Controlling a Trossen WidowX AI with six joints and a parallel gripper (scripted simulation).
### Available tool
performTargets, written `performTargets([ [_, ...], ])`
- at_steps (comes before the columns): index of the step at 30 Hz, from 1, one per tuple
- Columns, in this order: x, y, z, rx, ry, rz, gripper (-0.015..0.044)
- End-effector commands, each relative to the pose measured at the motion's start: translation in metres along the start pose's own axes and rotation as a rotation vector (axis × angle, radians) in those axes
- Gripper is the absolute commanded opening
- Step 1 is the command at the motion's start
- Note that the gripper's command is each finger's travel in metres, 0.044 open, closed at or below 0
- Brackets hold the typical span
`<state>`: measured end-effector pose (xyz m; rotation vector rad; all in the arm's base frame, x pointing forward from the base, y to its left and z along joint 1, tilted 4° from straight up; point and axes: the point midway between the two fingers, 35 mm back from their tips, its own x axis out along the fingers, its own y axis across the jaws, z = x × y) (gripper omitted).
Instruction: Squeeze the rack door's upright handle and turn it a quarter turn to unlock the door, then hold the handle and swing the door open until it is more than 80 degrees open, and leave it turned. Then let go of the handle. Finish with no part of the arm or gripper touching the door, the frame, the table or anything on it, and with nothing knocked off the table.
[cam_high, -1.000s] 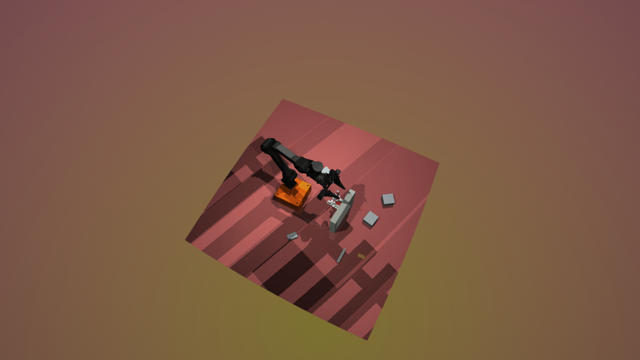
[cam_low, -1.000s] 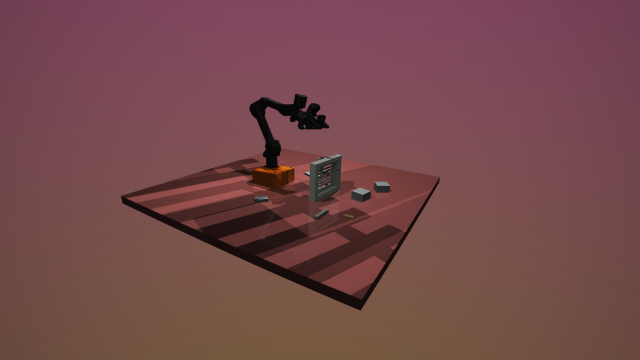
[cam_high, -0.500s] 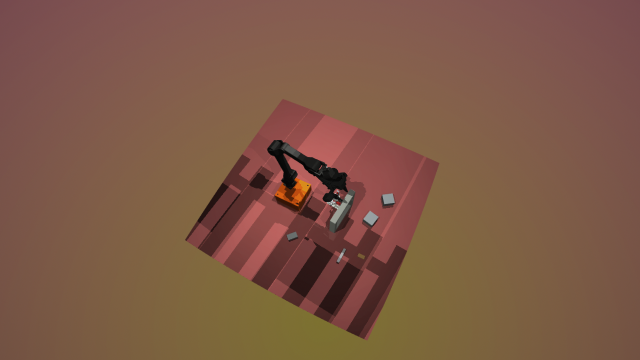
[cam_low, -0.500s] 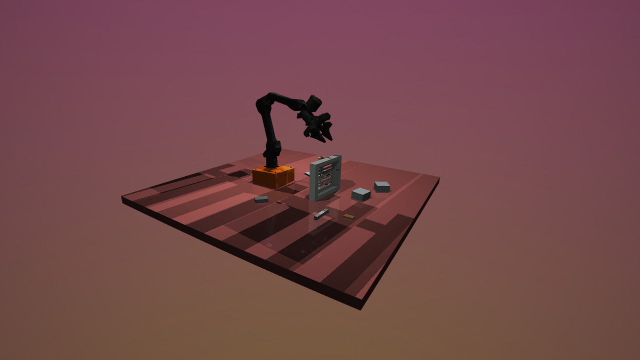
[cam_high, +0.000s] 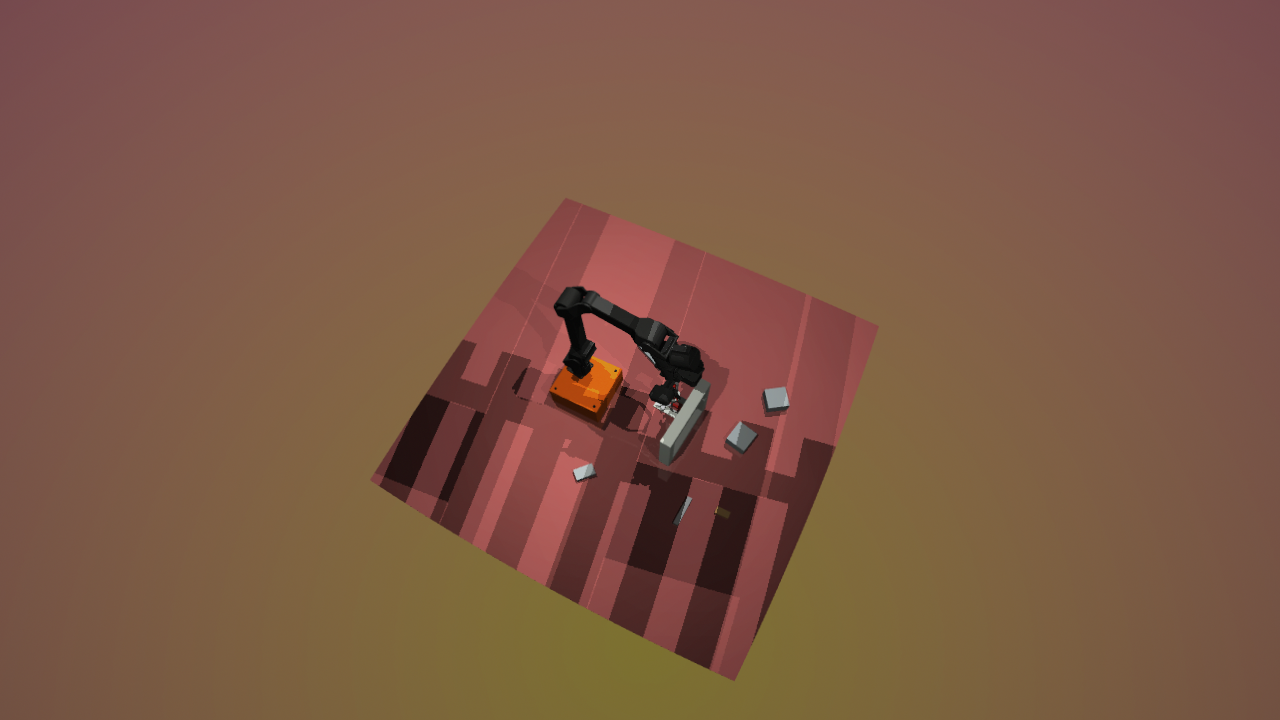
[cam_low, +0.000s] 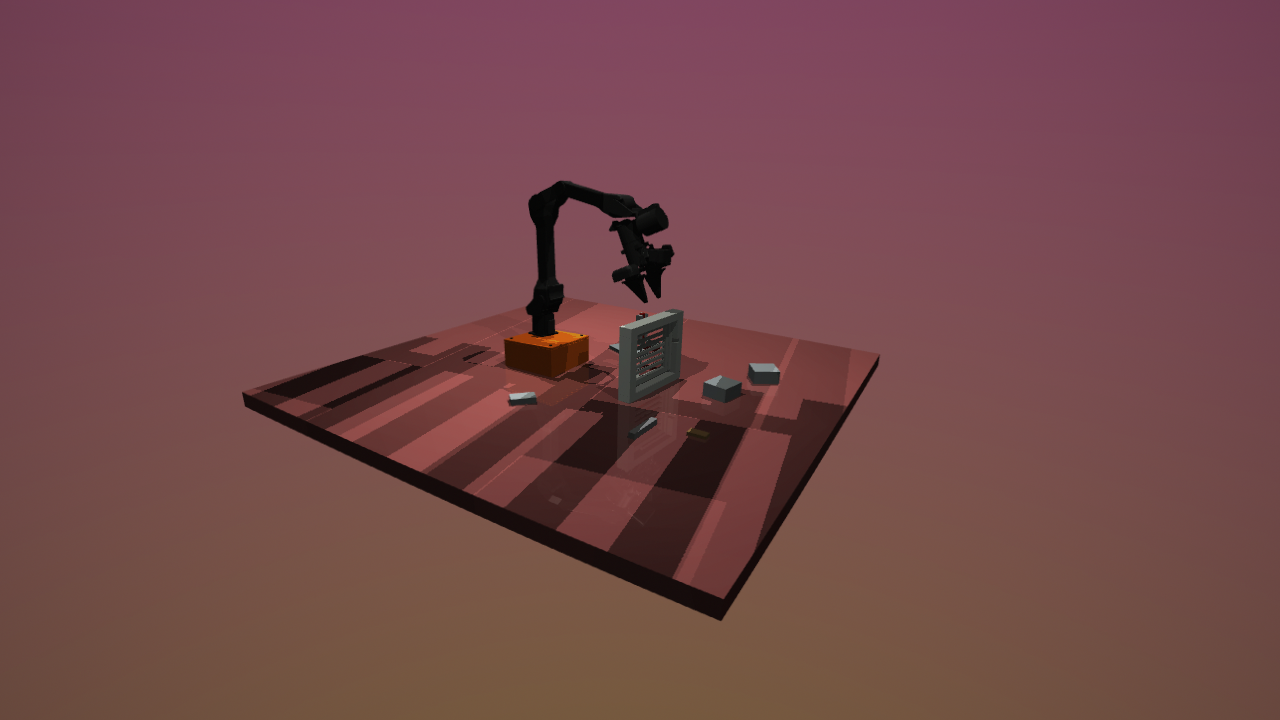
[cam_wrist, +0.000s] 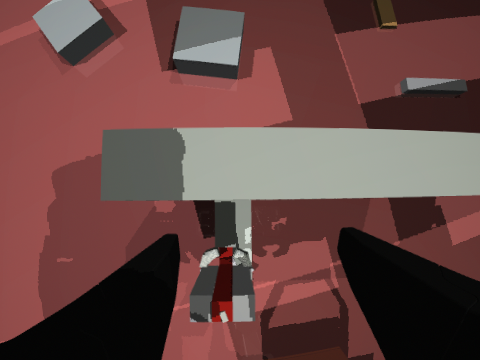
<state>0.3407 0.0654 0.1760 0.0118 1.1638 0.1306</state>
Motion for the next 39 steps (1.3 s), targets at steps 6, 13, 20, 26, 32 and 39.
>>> performTargets([
  [6, 0.008, 0.012, -0.024, 0.008, 0.289, -0.015, 0.0284],
  [13, 0.008, 0.017, -0.035, 0.010, 0.421, -0.031, 0.0284],
  [20, 0.011, 0.017, -0.036, 0.010, 0.421, -0.031, 0.0284],
  [26, 0.021, 0.017, -0.040, 0.010, 0.421, -0.031, 0.0284],
  [32, 0.030, 0.017, -0.043, 0.010, 0.421, -0.031, 0.0284],
  [39, 0.041, 0.016, -0.048, 0.010, 0.421, -0.030, 0.0284],
])
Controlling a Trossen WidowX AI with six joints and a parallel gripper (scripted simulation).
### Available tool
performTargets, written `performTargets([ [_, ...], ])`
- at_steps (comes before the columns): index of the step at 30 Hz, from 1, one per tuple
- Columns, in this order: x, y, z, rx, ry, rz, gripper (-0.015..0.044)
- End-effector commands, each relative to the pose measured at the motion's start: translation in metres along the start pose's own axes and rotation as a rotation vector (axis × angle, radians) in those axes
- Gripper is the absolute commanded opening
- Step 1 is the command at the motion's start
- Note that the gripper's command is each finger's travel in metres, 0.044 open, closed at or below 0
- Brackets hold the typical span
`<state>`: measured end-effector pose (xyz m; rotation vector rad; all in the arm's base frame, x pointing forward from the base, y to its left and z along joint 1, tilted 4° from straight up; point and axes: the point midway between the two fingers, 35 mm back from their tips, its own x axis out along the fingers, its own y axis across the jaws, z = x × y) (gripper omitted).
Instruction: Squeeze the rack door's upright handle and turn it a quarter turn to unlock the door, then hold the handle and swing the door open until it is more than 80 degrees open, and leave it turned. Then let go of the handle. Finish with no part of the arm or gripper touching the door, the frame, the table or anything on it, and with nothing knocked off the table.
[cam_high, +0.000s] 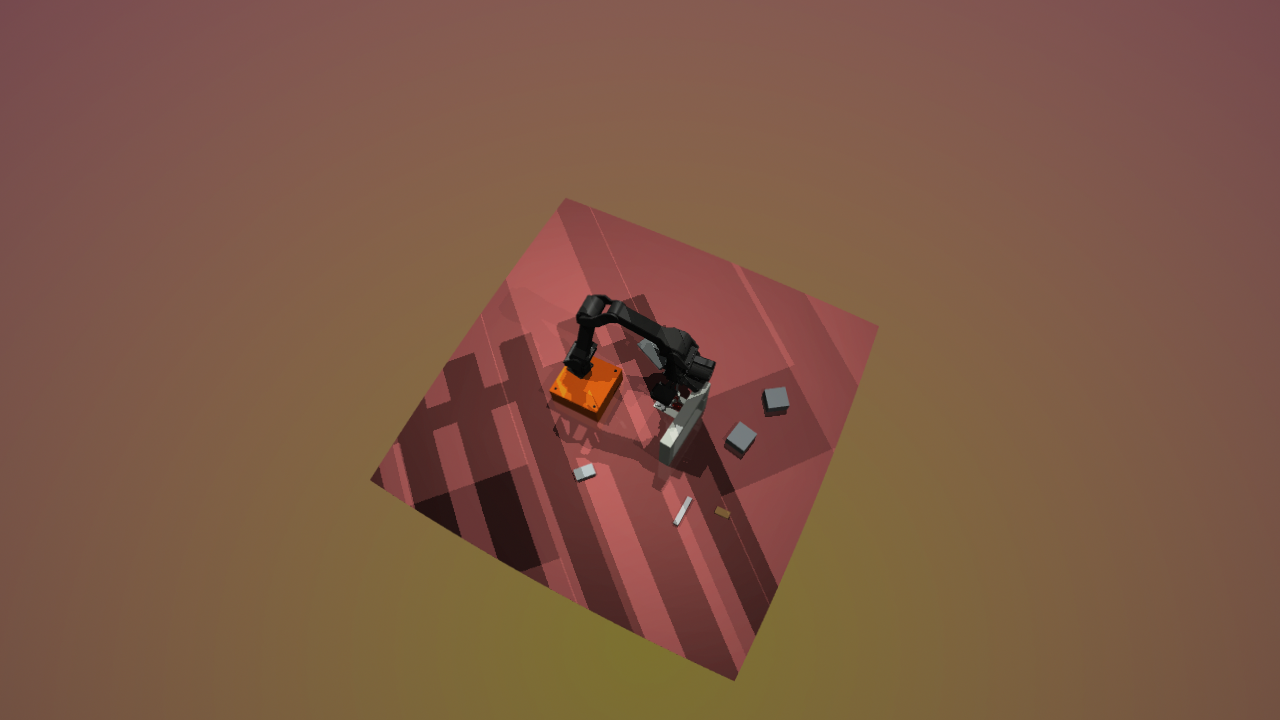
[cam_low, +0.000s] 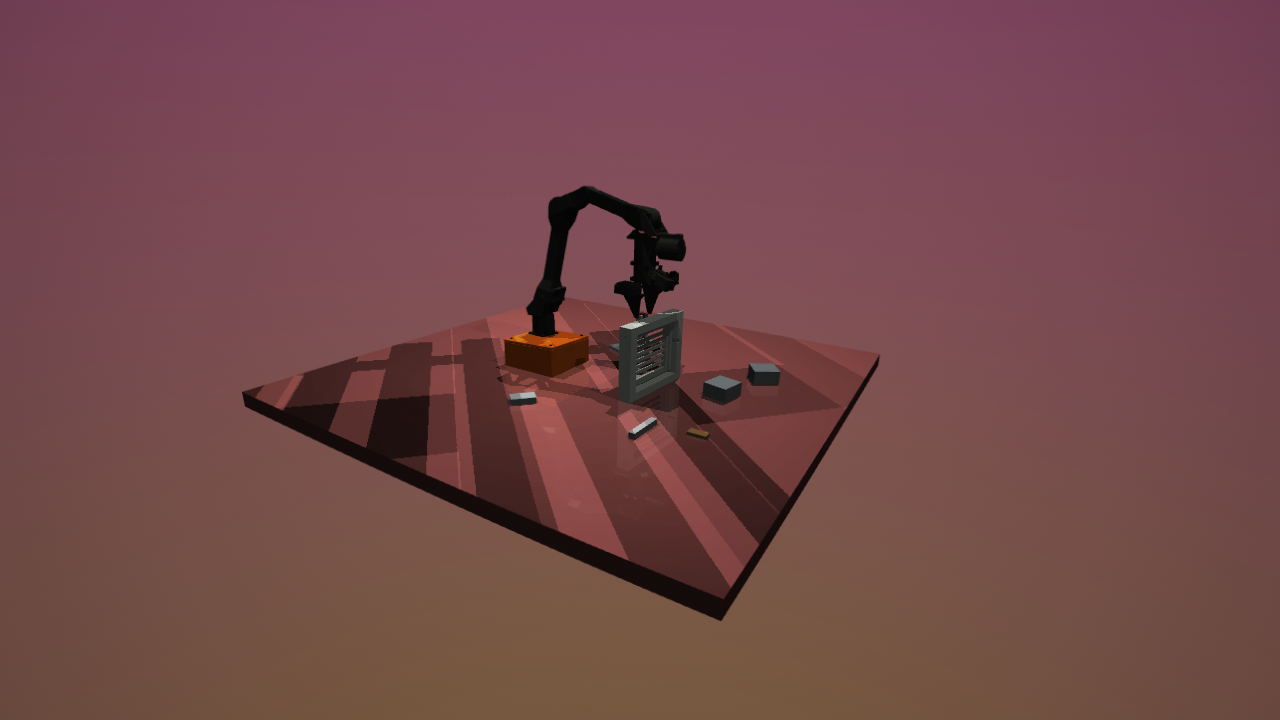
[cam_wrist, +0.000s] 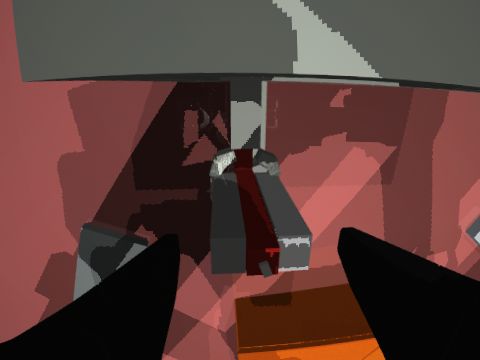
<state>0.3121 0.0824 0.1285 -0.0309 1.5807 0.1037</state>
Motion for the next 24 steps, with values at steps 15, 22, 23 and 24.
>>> performTargets([
  [15, 0.032, 0.000, -0.002, 0.004, 0.004, 0.003, 0.0284],
  [22, 0.042, 0.000, -0.003, 0.004, 0.004, 0.003, 0.0284],
  [23, 0.042, 0.000, -0.003, 0.004, 0.004, 0.003, 0.0284],
  [24, 0.042, 0.000, -0.003, 0.004, 0.004, 0.003, 0.0257],
])
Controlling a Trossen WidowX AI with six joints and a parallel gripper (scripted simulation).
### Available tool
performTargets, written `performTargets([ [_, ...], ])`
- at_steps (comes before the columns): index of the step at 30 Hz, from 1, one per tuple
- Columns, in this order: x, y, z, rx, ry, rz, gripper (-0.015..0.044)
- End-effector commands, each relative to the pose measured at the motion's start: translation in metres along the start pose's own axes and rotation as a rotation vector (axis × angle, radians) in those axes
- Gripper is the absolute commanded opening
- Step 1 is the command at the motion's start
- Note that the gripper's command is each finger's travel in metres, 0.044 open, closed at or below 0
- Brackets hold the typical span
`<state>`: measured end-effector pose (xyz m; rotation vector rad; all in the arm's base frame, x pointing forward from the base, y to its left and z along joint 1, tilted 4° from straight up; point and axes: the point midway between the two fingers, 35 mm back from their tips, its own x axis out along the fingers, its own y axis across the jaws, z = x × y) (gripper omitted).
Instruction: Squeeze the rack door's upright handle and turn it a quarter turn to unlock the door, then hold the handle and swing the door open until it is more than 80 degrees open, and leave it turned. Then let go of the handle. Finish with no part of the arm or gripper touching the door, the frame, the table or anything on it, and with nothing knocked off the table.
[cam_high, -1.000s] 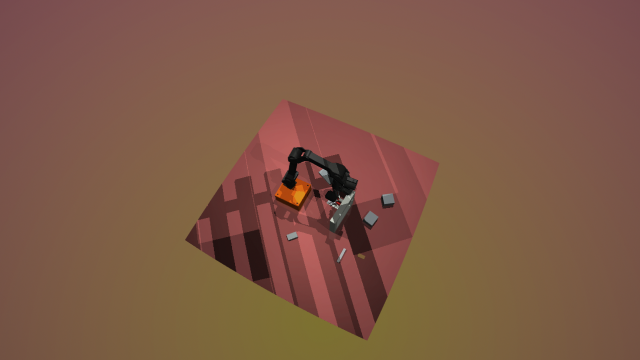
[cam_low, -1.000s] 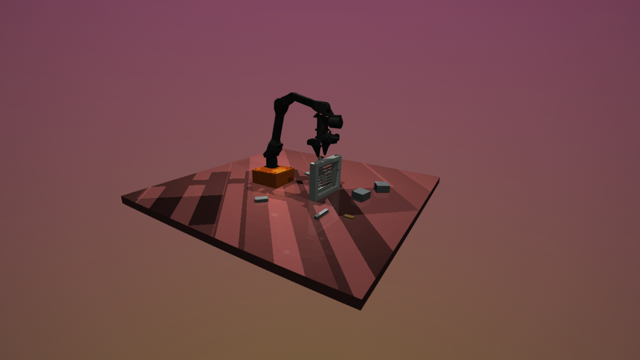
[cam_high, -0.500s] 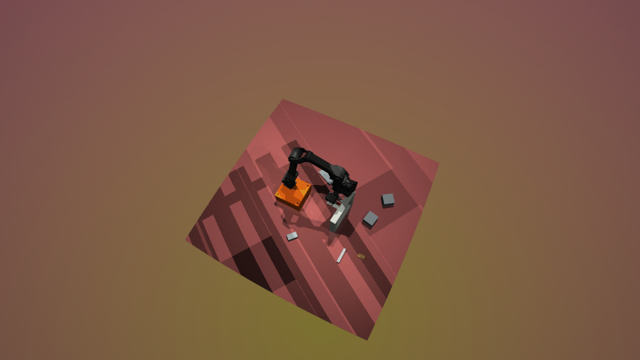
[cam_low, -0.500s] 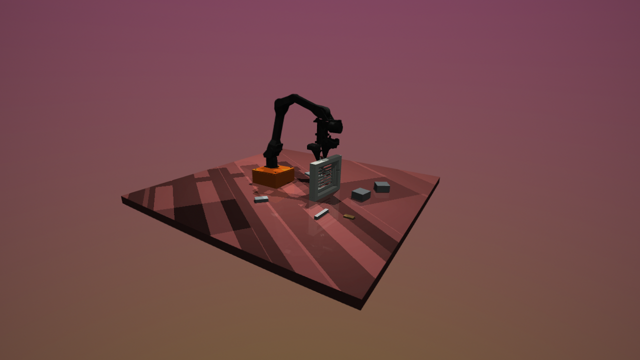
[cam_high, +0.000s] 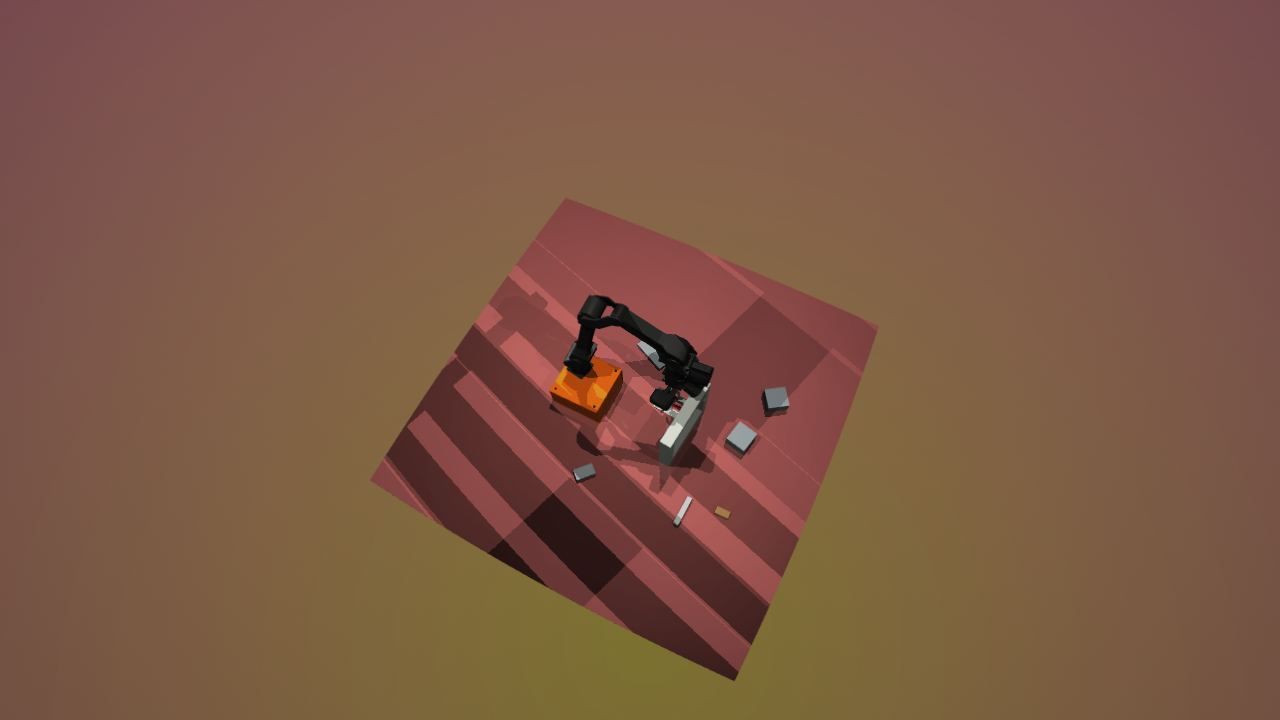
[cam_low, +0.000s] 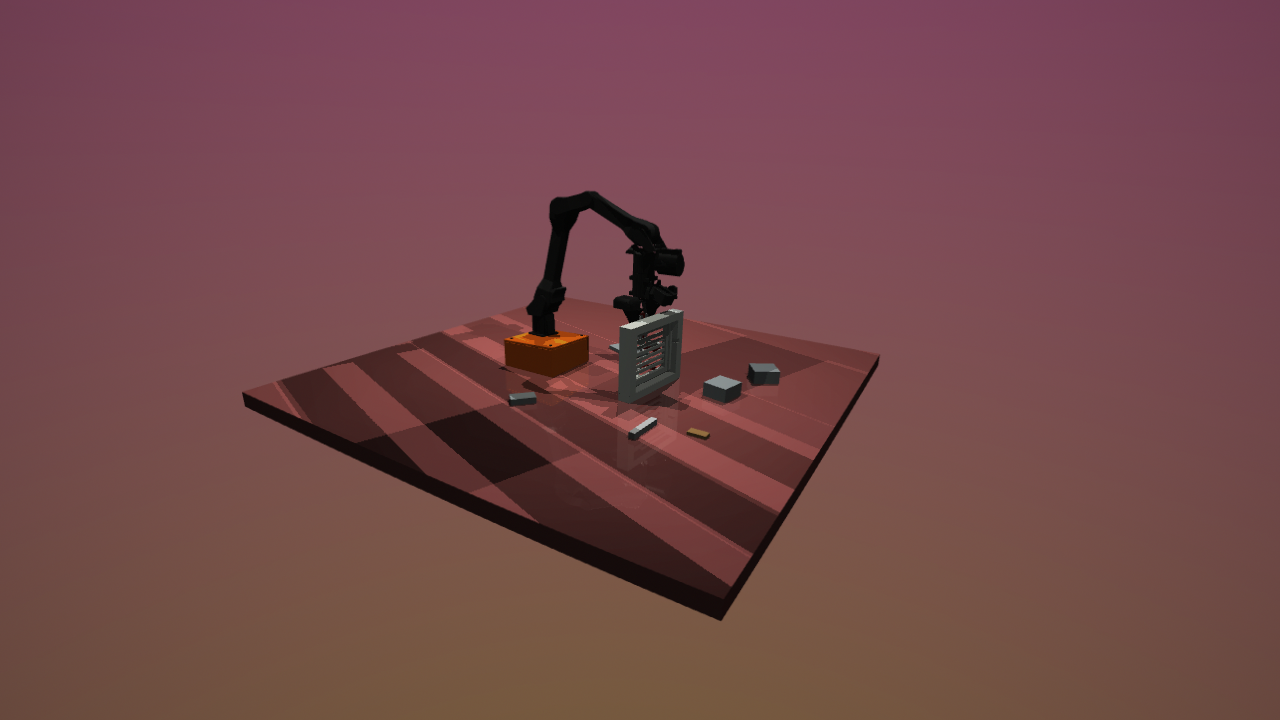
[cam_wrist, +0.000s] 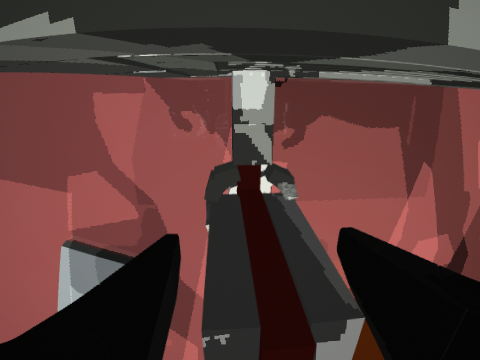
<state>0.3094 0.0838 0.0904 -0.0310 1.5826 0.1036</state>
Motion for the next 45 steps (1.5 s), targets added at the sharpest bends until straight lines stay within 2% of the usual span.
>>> performTargets([
  [1, 0.0040, 0.0004, -0.0009, 0.003, 0.002, 0.003, 0.0231],
  [7, 0.0040, 0.0004, -0.0009, 0.003, 0.002, 0.003, 0.0074],
  [16, 0.0040, 0.0004, -0.0009, 0.003, 0.002, 0.003, 0.0014],
  [22, 0.0040, 0.0004, -0.0009, -0.069, 0.002, 0.003, 0.0012],
  [45, 0.0040, 0.0004, -0.0009, -1.203, 0.000, 0.004, 0.0012],
])
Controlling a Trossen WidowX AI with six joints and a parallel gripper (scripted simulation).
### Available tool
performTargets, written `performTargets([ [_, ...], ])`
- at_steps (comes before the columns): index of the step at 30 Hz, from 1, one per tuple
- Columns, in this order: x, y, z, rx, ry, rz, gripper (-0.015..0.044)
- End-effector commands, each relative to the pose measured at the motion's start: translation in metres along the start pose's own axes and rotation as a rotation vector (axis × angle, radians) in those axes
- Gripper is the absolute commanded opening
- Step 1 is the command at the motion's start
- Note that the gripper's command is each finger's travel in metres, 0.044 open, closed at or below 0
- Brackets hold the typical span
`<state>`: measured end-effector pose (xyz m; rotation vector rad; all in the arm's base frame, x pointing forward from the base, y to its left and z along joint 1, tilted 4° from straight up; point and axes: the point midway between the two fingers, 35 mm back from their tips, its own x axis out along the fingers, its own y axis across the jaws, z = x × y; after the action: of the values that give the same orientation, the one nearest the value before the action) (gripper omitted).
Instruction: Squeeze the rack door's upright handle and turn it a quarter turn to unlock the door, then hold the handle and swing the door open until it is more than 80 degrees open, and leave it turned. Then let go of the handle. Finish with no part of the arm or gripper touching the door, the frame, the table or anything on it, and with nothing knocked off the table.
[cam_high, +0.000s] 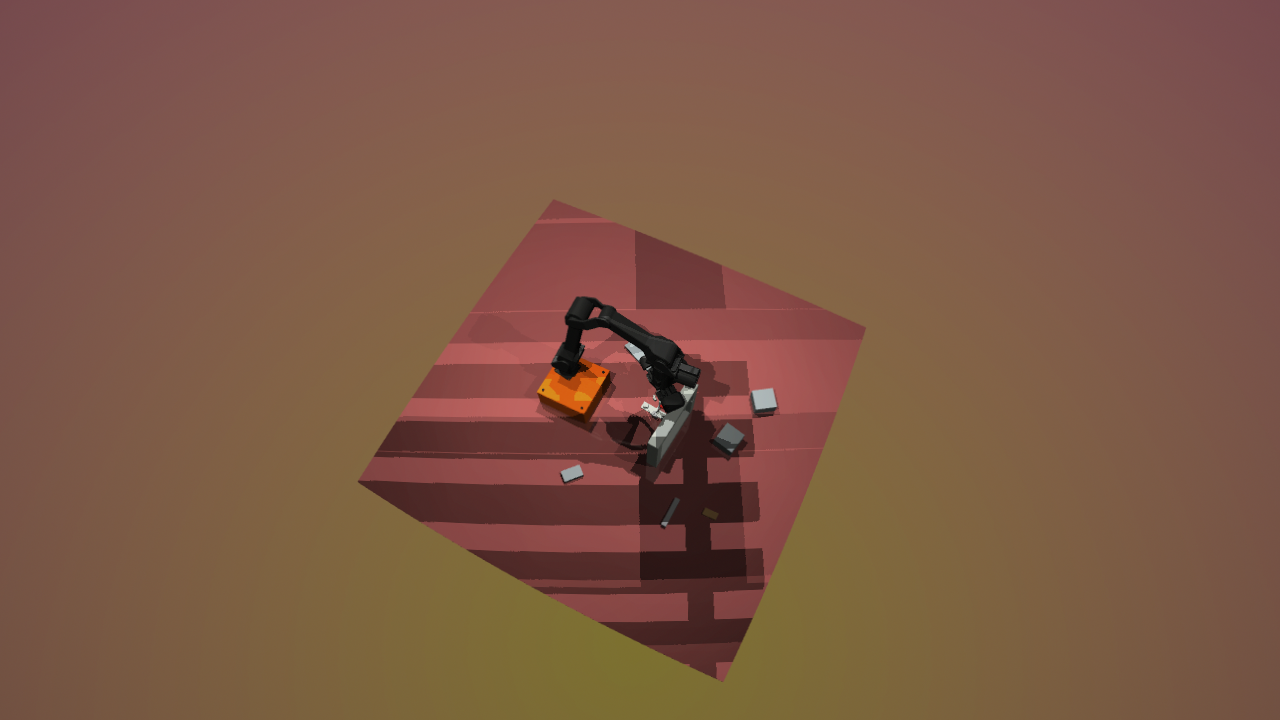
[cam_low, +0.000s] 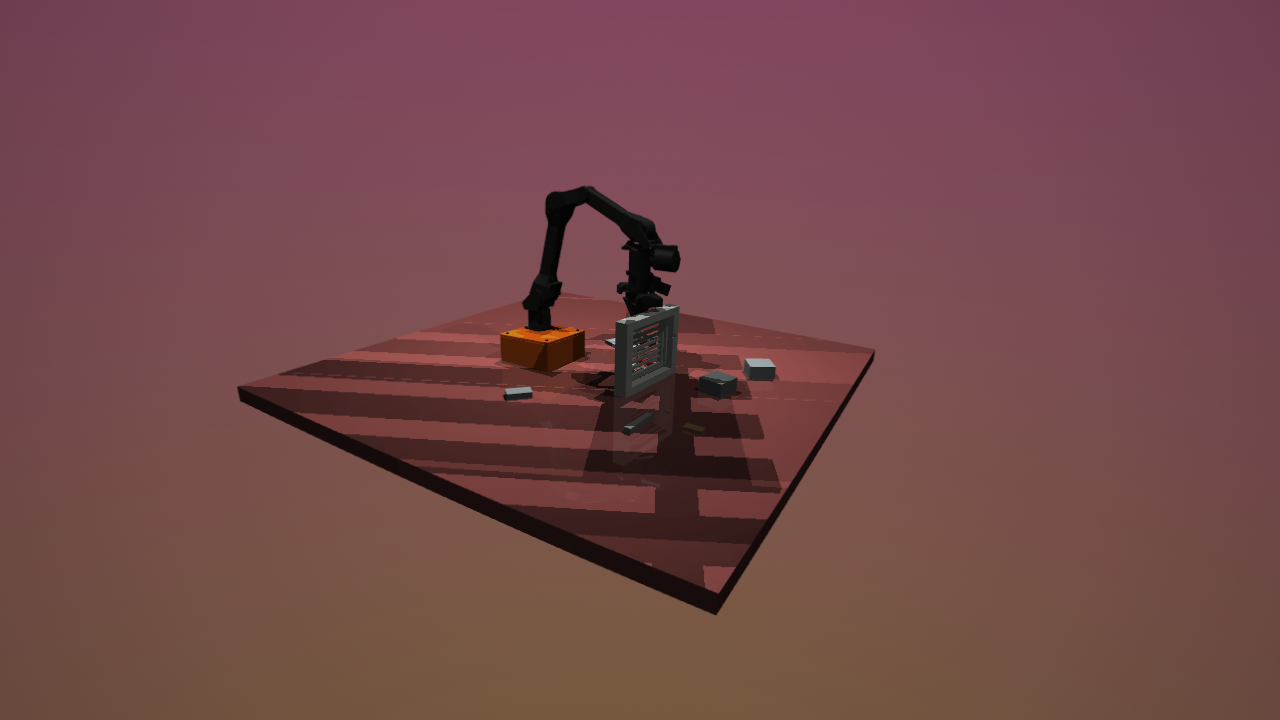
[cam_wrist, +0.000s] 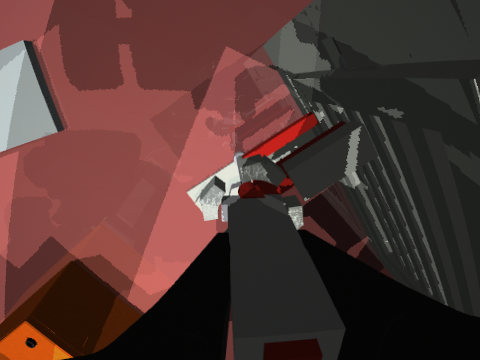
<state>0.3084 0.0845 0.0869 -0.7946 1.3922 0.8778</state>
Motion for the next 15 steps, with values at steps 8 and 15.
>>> performTargets([
  [8, 0.0006, -0.0001, -0.0002, -0.606, 0.001, 0.000, 0.0012],
  [15, 0.0006, -0.0001, -0.0002, -0.918, 0.001, 0.001, 0.0012],
])
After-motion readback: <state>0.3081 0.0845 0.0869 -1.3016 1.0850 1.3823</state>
